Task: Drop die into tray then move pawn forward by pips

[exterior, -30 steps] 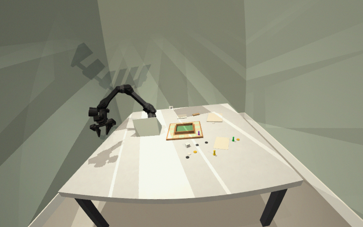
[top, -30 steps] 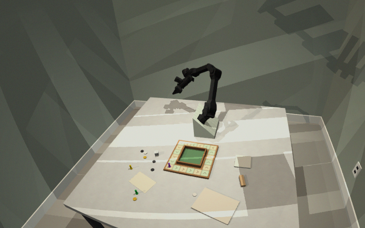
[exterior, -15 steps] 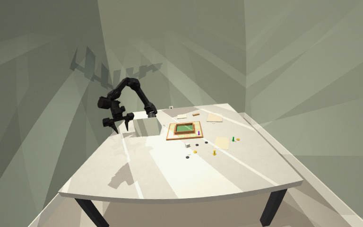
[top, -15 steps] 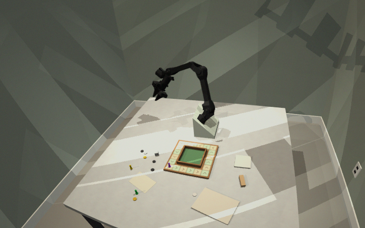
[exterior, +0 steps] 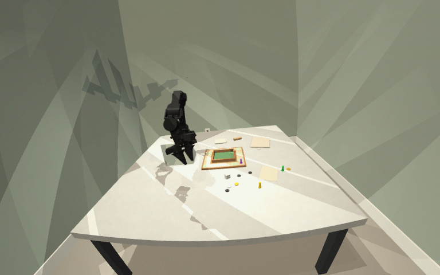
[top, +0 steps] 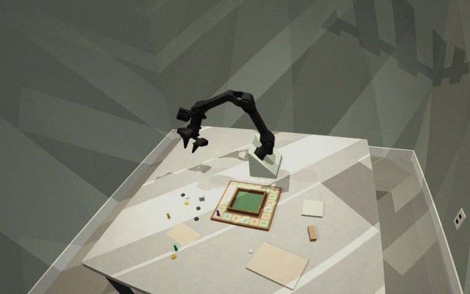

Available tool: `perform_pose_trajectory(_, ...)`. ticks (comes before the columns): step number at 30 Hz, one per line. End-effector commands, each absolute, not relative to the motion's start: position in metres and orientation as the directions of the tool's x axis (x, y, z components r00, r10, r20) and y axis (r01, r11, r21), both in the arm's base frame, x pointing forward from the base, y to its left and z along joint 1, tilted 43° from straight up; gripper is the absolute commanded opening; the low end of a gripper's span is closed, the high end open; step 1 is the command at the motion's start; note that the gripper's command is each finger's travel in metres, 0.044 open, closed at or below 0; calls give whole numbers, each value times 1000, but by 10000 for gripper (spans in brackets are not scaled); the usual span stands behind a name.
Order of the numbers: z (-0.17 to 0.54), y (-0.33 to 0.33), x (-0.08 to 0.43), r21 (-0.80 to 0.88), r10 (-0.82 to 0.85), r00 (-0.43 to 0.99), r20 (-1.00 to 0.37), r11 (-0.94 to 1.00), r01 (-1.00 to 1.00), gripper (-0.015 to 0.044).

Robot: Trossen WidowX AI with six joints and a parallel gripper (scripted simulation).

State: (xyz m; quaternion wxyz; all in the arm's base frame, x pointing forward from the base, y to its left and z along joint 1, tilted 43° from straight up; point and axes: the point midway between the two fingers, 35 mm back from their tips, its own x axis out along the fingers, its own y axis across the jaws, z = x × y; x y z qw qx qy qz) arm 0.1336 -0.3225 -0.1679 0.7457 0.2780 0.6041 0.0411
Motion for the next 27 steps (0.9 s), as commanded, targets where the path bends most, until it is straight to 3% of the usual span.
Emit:
perform_pose_trajectory(1, -174, -286, 193, 511, 489, 211, -846, 857, 60, 275)
perform_pose_trajectory(13, -184, -149, 305, 592, 666, -24, -746, 645, -482, 275)
perform_pose_trajectory(27, -197, -132, 304, 595, 671, -38, -740, 627, -503, 275)
